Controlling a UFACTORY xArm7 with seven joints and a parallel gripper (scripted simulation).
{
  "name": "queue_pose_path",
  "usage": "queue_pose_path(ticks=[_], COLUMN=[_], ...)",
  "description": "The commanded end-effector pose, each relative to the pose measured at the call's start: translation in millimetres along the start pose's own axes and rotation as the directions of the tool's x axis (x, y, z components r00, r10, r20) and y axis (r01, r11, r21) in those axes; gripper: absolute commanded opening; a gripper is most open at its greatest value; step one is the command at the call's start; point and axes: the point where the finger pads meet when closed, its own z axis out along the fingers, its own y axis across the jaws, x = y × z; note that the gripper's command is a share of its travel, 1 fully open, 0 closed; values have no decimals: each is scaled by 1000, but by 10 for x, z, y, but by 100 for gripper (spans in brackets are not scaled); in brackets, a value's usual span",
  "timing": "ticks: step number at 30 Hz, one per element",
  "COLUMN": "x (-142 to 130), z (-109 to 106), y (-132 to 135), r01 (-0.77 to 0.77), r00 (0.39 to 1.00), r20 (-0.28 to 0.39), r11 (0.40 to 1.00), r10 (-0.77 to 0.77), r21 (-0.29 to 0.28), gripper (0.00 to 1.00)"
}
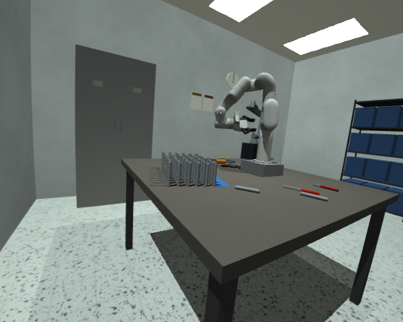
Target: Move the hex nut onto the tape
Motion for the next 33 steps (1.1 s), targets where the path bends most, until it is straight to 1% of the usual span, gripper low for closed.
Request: queue_pose_path(ticks=[1,5,8,10,12,15,16,17,19,21,22,23,25,26,27,28,29,30,32,33], x=[1,-6,-51,-113,-205,-398,-398,-476,-476,-650,-650,-746,-746,-847,-847,-952,-952,-1061,-1061,-1173], z=[-5,-6,-16,-33,-62,-145,-145,-186,-186,-294,-294,-361,-361,-437,-437,-521,-521,-612,-612,-710], y=[-3,4,51,114,207,393,393,464,464,610,610,682,682,749,749,811,811,866,866,910], r01=[0,5,38,85,153,294,294,349,349,466,466,525,525,584,584,641,641,695,695,745], r00=[1000,1000,999,996,988,953,953,934,934,878,878,841,841,798,798,749,749,694,694,633], r20=[1,3,12,27,54,133,133,172,172,269,269,327,327,390,390,456,456,525,525,593], r11=[1000,1000,999,994,982,934,934,908,908,838,838,796,796,749,749,700,700,649,649,600], r10=[0,-5,-38,-83,-148,-271,-271,-315,-315,-397,-397,-431,-431,-460,-460,-481,-481,-494,-494,-498], r21=[-2,-6,-31,-65,-113,-202,-202,-232,-232,-283,-283,-301,-301,-312,-312,-315,-315,-308,-308,-292], gripper=[100,100,100,100,100,100,100,100,100,100,100,100,100,100,100,100,100,100,100,100])
